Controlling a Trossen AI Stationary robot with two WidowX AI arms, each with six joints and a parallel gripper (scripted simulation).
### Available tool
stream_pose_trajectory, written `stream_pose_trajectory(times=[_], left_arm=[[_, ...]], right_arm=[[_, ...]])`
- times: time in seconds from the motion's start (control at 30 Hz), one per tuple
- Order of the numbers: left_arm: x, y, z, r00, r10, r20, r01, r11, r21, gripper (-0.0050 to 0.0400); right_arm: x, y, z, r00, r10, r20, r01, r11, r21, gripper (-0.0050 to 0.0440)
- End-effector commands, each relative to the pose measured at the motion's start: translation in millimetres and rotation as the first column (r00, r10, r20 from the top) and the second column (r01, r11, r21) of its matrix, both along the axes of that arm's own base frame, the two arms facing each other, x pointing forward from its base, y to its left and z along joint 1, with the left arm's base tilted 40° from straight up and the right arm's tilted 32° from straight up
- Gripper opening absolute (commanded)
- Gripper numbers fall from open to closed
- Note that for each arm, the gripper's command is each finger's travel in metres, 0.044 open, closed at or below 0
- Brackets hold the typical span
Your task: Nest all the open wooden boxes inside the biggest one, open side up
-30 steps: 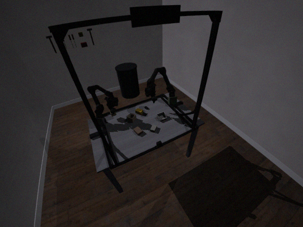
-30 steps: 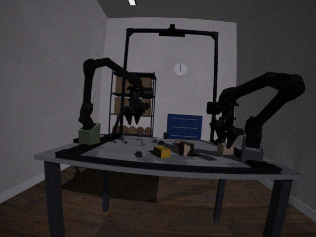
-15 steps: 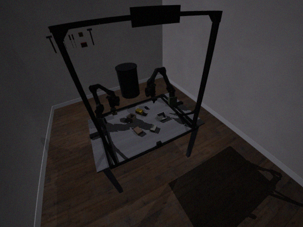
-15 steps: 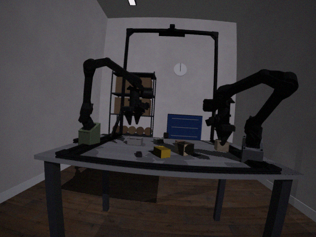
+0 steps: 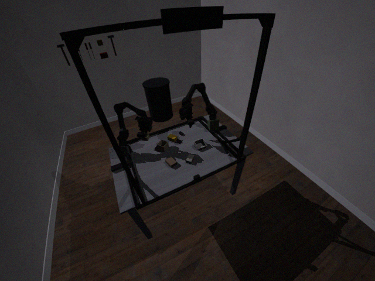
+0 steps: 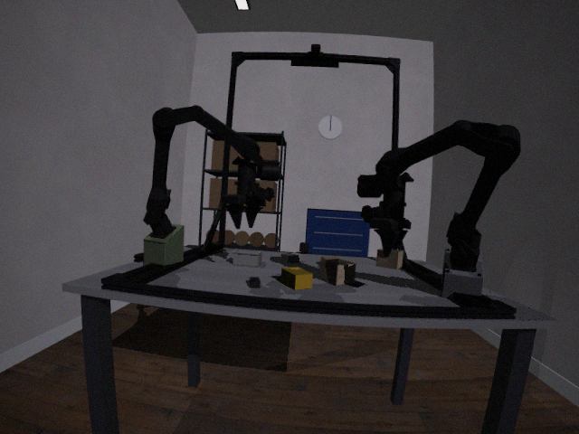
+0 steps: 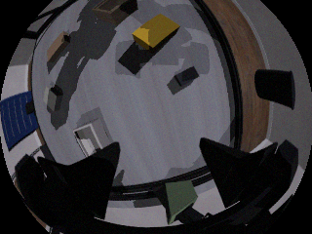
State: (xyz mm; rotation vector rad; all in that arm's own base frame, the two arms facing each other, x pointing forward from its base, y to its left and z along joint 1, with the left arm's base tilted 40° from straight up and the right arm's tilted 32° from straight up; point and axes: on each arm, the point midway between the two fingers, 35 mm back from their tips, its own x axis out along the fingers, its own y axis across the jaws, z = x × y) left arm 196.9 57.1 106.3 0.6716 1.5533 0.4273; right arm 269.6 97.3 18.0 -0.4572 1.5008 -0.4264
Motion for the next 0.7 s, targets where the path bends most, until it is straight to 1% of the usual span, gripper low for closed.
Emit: stream_pose_trajectory(times=[0.0,0.2,0.3,0.43,0.5,0.67], left_arm=[[10,-3,2,0.994,-0.082,-0.07,0.082,0.997,-0.007,0.0],[29,-8,6,0.948,-0.244,-0.205,0.243,0.969,-0.03,0.0],[39,-11,6,0.908,-0.321,-0.269,0.32,0.946,-0.05,0.0],[52,-15,7,0.838,-0.419,-0.349,0.417,0.905,-0.084,0.0],[52,-15,7,0.838,-0.419,-0.349,0.417,0.905,-0.084,0.0],[68,-20,7,0.727,-0.527,-0.439,0.525,0.84,-0.139,0.0]], right_arm=[[0.0,0,0,1.0,0.0,0.0,0.0,1.0,0.0,0.04],[0.0,0,0,1.0,0.0,0.0,0.0,1.0,0.0,0.04],[0.0,0,0,1.0,0.0,0.0,0.0,1.0,0.0,0.04],[0.0,0,0,1.0,0.0,0.0,0.0,1.0,0.0,0.04],[0.0,0,0,1.0,0.0,0.0,0.0,1.0,0.0,0.04],[0.0,0,0,1.0,0.0,0.0,0.0,1.0,0.0,0.04]])
